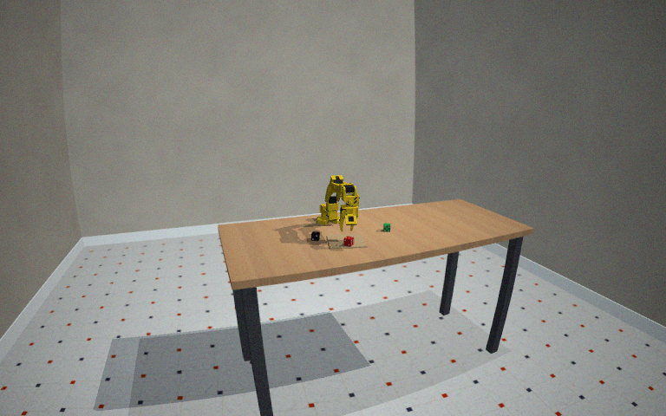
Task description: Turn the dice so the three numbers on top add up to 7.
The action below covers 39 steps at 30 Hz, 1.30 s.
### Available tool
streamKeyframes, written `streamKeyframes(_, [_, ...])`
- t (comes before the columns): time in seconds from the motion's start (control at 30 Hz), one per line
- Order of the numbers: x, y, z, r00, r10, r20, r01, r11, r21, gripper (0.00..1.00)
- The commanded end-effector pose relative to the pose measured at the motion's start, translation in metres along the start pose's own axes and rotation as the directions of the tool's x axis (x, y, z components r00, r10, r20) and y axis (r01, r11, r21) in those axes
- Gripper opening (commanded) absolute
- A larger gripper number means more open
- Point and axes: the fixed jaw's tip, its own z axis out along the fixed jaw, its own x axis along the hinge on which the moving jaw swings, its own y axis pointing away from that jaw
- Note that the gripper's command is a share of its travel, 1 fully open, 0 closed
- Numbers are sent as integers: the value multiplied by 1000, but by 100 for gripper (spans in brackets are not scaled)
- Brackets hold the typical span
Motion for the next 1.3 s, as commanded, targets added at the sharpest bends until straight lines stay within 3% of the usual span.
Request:
streamKeyframes(0.0, [-3, -2, -14, 998, 23, 53, -23, 1000, -13, 22])
streamKeyframes(0.5, [-3, -2, -14, 998, 23, 53, -23, 1000, -13, 35])
streamKeyframes(0.9, [-3, -2, -15, 998, 24, 58, -23, 1000, -14, 36])
streamKeyframes(1.07, [-4, -2, -24, 995, 24, 93, -22, 1000, -22, 36])
streamKeyframes(1.27, [-4, -2, -45, 984, 26, 175, -20, 999, -41, 36])
